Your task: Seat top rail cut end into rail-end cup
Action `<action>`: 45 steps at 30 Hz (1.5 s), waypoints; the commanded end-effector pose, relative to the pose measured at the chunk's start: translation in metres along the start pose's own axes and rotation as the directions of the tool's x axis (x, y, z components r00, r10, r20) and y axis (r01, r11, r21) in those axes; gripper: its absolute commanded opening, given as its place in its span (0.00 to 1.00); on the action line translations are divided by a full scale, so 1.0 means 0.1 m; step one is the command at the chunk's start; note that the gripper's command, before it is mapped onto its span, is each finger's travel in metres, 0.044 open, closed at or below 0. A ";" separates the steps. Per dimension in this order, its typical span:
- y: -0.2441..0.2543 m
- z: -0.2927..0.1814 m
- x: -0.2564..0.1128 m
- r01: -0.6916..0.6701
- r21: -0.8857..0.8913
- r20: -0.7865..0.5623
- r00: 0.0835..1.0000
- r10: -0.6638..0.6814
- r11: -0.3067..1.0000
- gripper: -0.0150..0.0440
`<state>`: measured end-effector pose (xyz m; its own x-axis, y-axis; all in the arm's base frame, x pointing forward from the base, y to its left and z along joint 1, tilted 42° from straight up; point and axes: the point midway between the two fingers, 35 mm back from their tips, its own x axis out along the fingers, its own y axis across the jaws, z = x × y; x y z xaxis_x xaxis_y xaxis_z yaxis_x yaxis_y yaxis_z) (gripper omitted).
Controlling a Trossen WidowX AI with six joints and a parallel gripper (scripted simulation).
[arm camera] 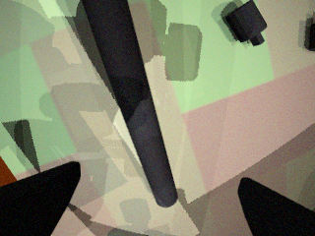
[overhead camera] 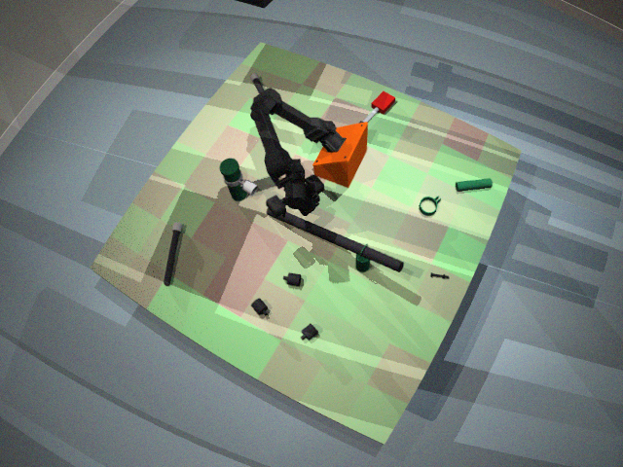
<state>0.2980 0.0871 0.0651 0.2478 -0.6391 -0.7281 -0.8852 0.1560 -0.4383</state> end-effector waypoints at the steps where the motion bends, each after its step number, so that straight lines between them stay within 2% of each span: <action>1: 0.05 0.07 0.24 -0.143 -0.358 -0.050 0.990 0.134 0.923 1.00; 9: 0.05 0.07 0.24 -0.143 -0.358 -0.050 0.990 0.134 0.923 1.00; 15: 0.10 0.05 0.59 -0.142 -0.357 -0.051 0.990 0.133 0.923 1.00; 45: 0.15 0.04 1.02 -0.142 -0.357 -0.051 0.990 0.133 0.923 1.00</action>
<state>0.3131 0.0315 -0.0131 0.1131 -0.6436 -0.7570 -0.9921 -0.0316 -0.1213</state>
